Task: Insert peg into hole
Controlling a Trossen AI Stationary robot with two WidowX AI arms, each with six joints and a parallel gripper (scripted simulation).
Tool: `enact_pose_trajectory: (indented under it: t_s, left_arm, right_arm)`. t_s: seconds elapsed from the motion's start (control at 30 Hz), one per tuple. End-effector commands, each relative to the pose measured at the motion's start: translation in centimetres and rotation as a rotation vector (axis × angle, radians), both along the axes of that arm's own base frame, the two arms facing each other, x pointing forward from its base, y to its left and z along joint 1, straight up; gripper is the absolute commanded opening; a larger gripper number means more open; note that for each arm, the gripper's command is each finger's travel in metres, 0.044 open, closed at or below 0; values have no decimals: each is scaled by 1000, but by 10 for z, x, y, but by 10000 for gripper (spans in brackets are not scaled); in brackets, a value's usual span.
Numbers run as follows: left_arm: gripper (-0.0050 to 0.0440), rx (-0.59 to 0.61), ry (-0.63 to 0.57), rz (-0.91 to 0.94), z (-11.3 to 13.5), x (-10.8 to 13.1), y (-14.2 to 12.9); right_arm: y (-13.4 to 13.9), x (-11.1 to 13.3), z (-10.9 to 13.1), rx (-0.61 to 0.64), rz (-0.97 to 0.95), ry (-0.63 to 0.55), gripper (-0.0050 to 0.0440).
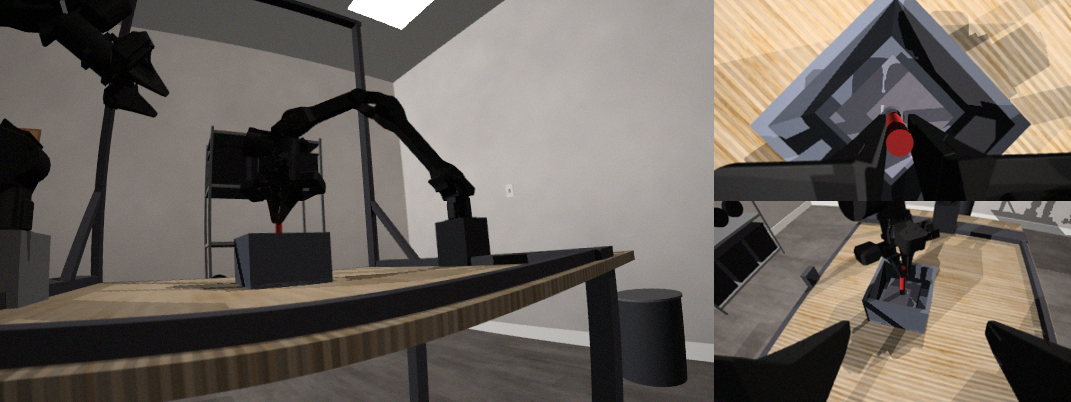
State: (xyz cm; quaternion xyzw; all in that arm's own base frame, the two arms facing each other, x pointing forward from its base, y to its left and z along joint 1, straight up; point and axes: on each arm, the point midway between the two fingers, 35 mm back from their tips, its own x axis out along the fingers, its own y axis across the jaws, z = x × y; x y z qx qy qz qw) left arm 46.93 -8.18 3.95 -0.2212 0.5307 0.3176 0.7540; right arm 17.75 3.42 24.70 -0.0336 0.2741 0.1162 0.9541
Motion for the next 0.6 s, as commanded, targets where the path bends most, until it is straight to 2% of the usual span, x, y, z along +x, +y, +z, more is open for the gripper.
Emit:
enact_pose_trajectory:
  t_s: [0.0, 0.23, 0.57]
  left_arm:
    - [28, 3, -13, 3, -2, 2, 1]
    - [28, 9, -22, 3, -9, 5, -2]
    - [28, 23, -9, 4, -40, 4, 0]
  right_arm:
    - [0, 0, 4, 2, -3, -10, 440]
    - [0, 0, 4, 2, -3, -10, 440]
    - [0, 0, 4, 2, -3, -10, 440]
